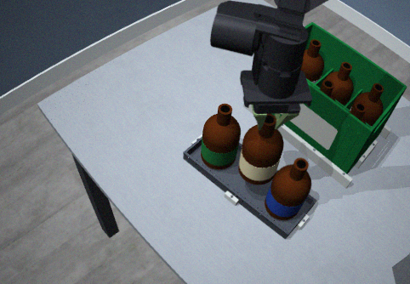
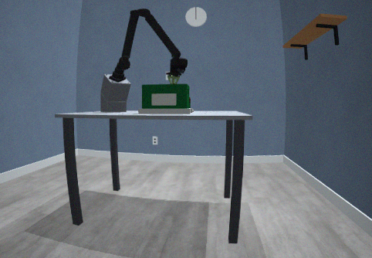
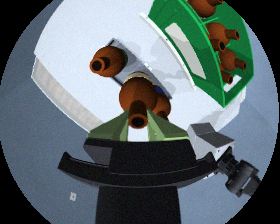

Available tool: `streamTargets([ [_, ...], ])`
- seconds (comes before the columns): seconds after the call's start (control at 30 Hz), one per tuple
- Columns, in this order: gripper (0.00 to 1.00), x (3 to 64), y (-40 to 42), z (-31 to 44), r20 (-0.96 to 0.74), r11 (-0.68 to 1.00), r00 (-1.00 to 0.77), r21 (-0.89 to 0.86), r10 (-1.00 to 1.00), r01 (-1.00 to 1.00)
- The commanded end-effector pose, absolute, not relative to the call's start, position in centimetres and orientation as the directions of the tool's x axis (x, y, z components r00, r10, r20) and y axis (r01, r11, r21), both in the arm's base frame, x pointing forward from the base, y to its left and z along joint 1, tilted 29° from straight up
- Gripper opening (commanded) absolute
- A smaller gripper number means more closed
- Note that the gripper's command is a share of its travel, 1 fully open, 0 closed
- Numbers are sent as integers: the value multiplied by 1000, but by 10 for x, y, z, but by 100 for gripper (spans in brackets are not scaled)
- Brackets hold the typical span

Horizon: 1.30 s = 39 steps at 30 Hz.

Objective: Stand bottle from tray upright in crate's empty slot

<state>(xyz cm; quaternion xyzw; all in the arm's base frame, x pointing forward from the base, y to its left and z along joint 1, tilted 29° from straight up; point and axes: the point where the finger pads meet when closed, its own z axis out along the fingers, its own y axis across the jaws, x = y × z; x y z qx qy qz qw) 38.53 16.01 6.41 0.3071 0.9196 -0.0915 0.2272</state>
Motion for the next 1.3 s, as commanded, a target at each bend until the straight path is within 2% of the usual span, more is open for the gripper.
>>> streamTargets([
  [0.0,0,397,182,103,-500,800,-678,56,540,597],
  [1.27,0,392,191,127,-499,800,-677,60,542,597],
])
